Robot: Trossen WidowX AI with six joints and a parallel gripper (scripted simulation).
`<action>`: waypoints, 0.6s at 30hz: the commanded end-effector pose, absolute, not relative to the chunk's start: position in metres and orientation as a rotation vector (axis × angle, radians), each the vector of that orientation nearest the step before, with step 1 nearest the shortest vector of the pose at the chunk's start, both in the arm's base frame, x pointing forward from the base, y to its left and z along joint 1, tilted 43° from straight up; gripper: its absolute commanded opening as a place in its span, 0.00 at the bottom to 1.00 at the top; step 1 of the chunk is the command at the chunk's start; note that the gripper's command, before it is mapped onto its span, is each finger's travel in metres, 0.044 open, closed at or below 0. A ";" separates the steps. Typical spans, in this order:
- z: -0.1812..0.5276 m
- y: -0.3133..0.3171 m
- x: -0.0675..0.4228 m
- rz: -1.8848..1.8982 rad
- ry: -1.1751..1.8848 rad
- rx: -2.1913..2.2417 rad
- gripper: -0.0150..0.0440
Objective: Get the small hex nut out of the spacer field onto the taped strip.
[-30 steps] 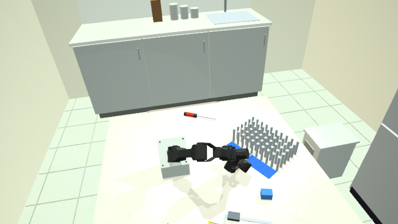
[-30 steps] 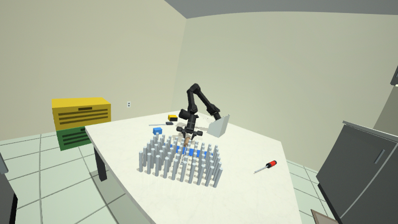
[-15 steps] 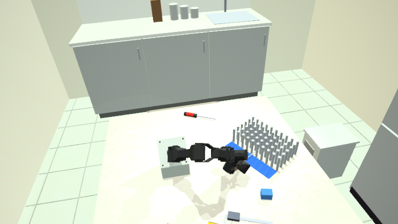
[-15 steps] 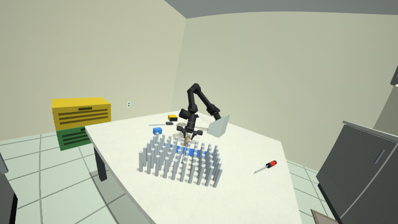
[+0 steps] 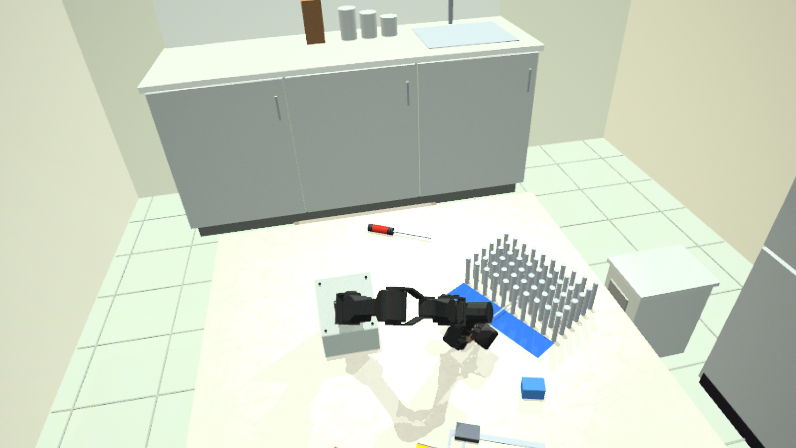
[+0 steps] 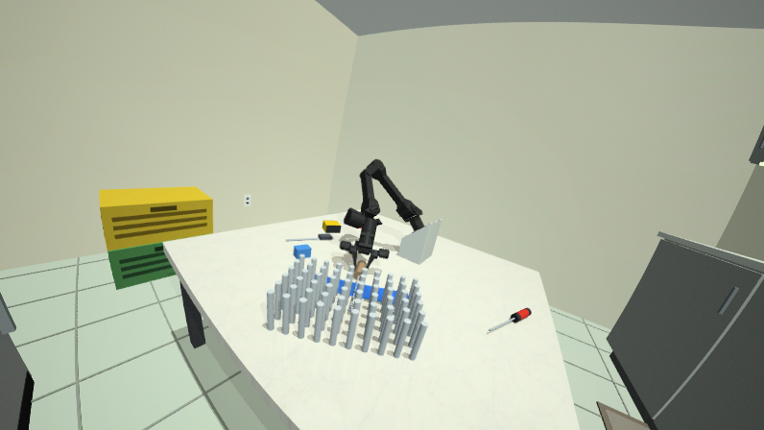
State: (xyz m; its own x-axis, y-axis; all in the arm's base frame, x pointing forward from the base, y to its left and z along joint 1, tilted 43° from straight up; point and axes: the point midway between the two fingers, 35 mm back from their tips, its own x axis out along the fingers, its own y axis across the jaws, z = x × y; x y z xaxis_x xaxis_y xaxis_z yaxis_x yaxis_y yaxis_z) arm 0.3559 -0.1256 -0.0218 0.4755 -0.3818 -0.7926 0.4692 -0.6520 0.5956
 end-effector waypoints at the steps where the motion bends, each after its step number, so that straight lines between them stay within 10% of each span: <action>1: -0.020 -0.127 0.353 -1.281 0.071 1.886 0.25; 18: -0.016 -0.131 0.342 -1.281 0.071 1.885 0.25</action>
